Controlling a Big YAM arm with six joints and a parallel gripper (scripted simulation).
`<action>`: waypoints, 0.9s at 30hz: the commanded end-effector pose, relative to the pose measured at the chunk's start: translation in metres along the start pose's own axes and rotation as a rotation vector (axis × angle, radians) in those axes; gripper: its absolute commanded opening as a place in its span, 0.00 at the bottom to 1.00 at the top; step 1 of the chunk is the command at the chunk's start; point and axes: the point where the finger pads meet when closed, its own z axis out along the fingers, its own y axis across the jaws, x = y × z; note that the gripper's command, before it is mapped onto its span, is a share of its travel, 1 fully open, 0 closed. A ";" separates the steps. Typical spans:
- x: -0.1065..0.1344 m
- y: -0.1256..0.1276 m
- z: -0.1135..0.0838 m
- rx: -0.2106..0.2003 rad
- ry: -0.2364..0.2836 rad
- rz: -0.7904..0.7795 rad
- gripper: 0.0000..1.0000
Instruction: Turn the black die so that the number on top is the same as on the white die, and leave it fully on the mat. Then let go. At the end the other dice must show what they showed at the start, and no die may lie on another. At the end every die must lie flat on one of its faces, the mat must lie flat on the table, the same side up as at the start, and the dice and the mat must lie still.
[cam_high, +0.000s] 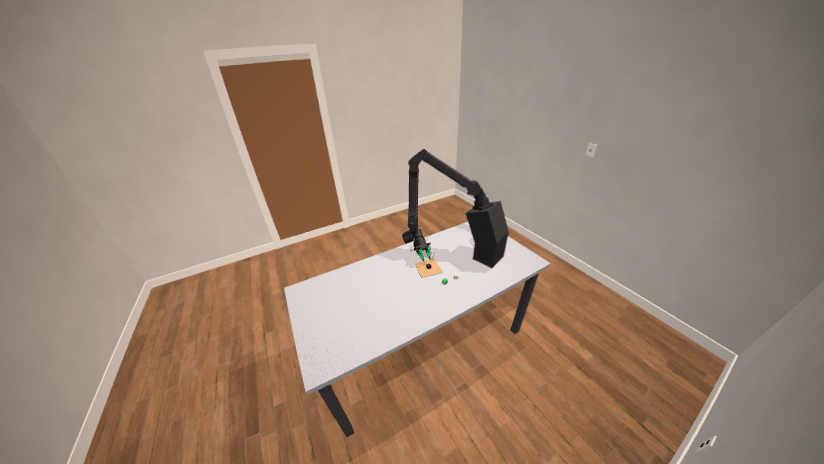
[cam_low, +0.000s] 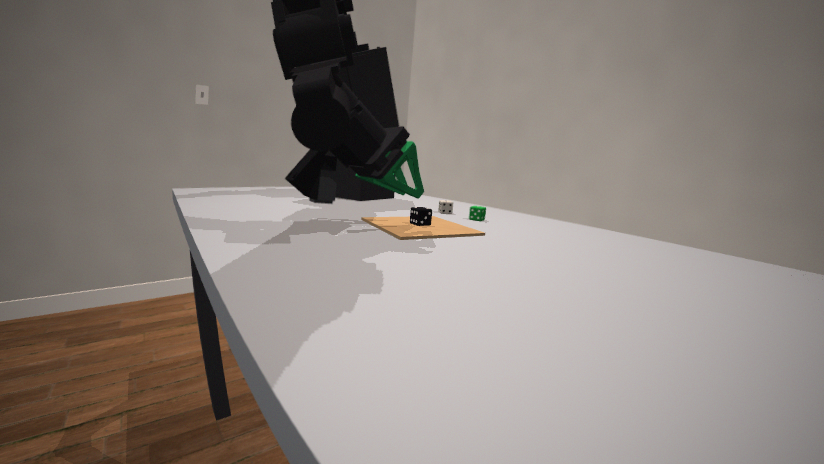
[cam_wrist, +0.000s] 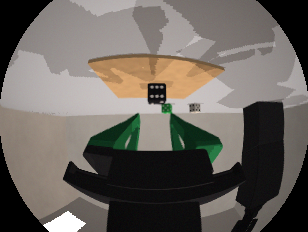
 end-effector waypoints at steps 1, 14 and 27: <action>0.001 -0.001 0.001 0.005 0.001 -0.021 0.39; 0.037 0.005 -0.028 0.002 0.000 -0.020 0.39; 0.050 0.004 -0.045 -0.009 -0.006 -0.012 0.39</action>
